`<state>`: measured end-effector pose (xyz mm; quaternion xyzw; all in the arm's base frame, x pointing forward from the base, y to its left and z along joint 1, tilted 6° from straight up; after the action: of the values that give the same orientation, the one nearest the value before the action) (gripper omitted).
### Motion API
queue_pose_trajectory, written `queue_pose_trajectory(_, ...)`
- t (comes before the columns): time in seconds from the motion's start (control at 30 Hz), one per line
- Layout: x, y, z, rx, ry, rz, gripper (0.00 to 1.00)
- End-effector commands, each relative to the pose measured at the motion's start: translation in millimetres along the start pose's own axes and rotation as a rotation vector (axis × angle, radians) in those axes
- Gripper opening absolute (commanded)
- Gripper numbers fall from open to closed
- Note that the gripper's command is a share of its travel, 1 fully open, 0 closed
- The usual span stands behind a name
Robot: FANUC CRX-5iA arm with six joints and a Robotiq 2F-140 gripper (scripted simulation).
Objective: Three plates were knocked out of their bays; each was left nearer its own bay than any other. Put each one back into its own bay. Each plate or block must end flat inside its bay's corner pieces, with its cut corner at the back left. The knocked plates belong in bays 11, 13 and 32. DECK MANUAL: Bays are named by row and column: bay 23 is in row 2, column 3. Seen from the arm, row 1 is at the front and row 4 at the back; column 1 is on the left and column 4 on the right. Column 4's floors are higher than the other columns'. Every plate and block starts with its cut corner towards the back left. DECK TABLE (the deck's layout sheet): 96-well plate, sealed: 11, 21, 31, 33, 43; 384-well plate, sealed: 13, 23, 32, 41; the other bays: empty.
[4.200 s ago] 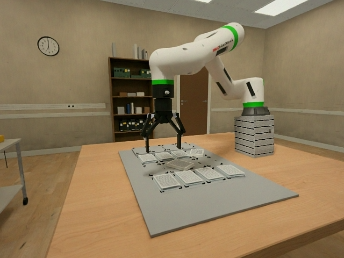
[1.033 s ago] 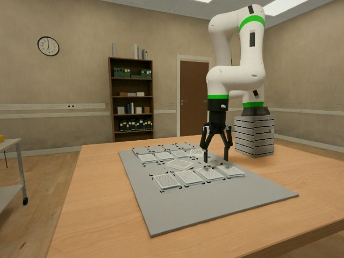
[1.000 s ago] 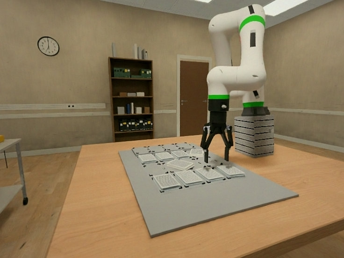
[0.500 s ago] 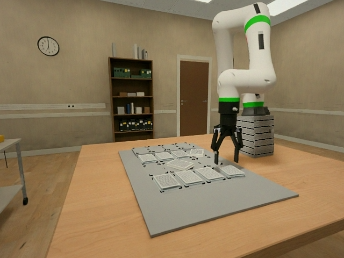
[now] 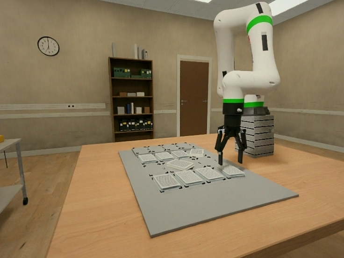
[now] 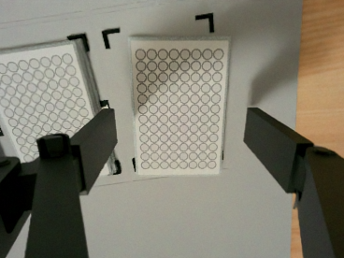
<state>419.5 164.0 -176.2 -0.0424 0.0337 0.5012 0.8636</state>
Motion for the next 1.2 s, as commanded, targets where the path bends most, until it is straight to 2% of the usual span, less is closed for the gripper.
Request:
queue_pose_trajectory(0.0,0.4,-0.3,-3.8,-0.001,-0.001,0.000,0.70)
queue_pose_trajectory(0.4,0.4,-0.3,-16.9,-0.001,-0.001,0.000,0.70)
queue_pose_trajectory(1.17,0.4,-0.3,-20.8,-0.001,-0.001,0.000,0.70)
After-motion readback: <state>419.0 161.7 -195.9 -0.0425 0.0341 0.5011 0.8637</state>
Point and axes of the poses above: the point where the finger pads meet when closed, its own z axis back along the fingers, its own y axis across the jaws, x = y × z, the point moved 2 cm from there along z, back along the fingers, and after that the axes turned 11 degrees about -z, right-handed, at the moved point
